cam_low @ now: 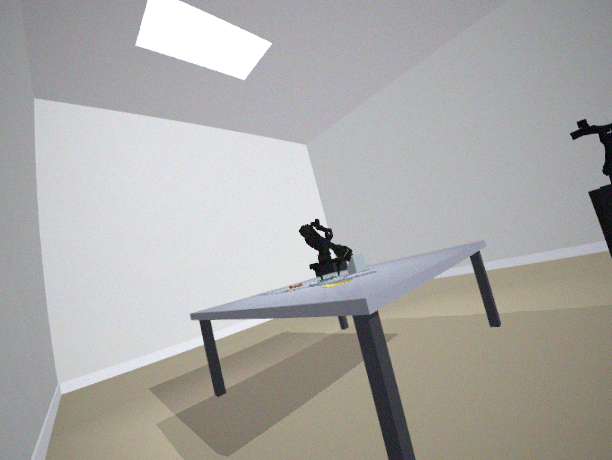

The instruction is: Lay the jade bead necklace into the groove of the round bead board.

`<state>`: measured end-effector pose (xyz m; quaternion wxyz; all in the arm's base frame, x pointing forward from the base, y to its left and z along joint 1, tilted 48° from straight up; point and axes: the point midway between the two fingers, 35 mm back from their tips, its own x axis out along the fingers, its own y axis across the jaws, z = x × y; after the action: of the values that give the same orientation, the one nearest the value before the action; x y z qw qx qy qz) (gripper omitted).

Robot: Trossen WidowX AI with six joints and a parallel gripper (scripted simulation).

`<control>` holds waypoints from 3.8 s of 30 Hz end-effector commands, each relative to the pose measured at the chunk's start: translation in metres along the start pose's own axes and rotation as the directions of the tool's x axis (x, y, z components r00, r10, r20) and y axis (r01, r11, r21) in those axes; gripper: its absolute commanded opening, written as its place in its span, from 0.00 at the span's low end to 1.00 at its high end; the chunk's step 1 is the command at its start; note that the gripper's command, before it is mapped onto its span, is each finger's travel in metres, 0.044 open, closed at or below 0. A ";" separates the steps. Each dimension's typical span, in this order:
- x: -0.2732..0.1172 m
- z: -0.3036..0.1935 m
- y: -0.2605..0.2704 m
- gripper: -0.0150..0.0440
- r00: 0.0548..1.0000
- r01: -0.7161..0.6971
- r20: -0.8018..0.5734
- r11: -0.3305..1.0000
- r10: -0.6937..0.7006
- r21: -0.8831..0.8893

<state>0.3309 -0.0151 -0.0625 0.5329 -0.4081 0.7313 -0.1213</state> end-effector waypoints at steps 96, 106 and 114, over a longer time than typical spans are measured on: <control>-0.004 -0.095 -0.024 0.25 1.000 0.001 -0.005 0.946 -0.003 -0.324; -0.004 -0.116 -0.044 0.25 1.000 0.002 -0.007 0.946 -0.005 -0.324; 0.000 -0.117 -0.045 0.25 1.000 0.002 -0.007 0.946 -0.005 -0.324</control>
<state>0.2499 -0.0708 0.0120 0.4558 -0.4892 0.7436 -0.0015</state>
